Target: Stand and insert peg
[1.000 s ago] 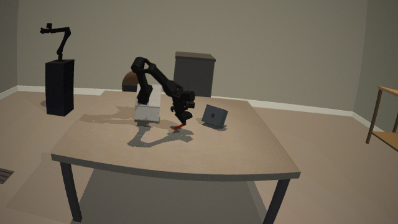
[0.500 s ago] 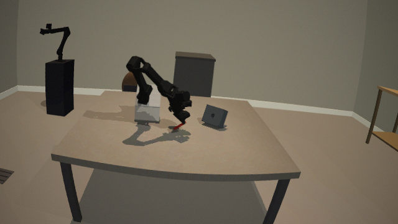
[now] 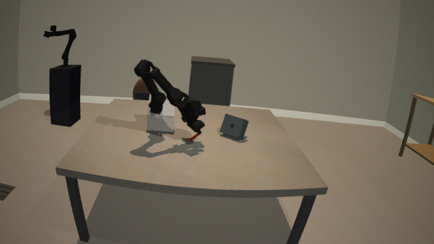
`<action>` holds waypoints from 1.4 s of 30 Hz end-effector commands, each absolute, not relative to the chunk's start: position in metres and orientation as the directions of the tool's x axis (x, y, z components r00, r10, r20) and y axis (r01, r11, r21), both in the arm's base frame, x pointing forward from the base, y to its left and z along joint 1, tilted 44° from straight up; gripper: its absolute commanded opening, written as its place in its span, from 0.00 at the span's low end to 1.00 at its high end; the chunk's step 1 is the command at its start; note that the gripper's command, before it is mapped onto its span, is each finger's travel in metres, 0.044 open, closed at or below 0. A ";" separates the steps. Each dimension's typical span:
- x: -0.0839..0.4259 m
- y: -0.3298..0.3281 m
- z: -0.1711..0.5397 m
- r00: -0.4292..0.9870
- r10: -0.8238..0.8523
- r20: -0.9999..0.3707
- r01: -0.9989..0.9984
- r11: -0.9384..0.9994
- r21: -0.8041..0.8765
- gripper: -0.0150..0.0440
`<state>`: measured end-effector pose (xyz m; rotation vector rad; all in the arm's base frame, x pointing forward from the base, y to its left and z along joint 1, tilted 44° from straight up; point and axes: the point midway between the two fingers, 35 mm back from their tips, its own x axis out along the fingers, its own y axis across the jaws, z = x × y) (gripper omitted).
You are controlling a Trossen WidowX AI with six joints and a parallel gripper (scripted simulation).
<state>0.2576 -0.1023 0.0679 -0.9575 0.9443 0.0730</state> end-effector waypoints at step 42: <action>0.230 -0.108 0.080 0.817 -0.034 -0.576 -0.444 0.600 -0.665 0.34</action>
